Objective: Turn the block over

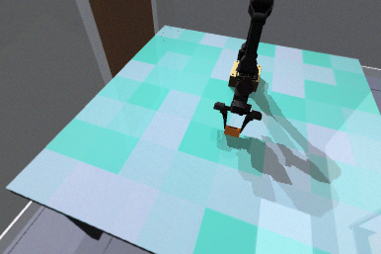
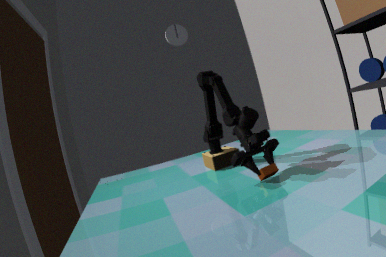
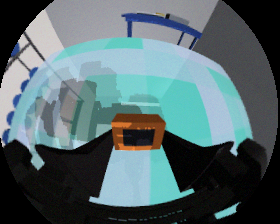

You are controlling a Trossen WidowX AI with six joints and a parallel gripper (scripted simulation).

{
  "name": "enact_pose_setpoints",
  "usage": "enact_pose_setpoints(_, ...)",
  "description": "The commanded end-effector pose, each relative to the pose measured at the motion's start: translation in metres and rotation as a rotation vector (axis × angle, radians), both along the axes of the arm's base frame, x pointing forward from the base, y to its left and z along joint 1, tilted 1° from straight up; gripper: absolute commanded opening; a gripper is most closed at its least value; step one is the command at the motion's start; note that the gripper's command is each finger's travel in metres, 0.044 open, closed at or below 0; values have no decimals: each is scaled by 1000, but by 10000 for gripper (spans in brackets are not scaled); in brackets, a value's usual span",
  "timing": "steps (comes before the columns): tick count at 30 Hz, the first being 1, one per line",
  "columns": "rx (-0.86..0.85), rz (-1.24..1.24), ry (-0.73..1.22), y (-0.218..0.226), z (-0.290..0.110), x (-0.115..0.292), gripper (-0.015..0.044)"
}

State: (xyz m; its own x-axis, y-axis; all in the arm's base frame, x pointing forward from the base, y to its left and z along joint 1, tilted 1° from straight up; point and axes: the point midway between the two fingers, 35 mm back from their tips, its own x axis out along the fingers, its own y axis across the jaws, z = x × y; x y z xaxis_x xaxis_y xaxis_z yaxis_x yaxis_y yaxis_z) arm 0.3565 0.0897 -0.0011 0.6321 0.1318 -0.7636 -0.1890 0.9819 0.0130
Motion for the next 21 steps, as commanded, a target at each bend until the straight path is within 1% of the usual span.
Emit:
enact_pose_setpoints(1, 4, -4, -46, 0, -11, 2, 0)
enact_pose_setpoints(11, 28, -5, -179, 1, -23, 4, 0)
enact_pose_setpoints(21, 54, -8, -311, -1, -26, -2, 0)
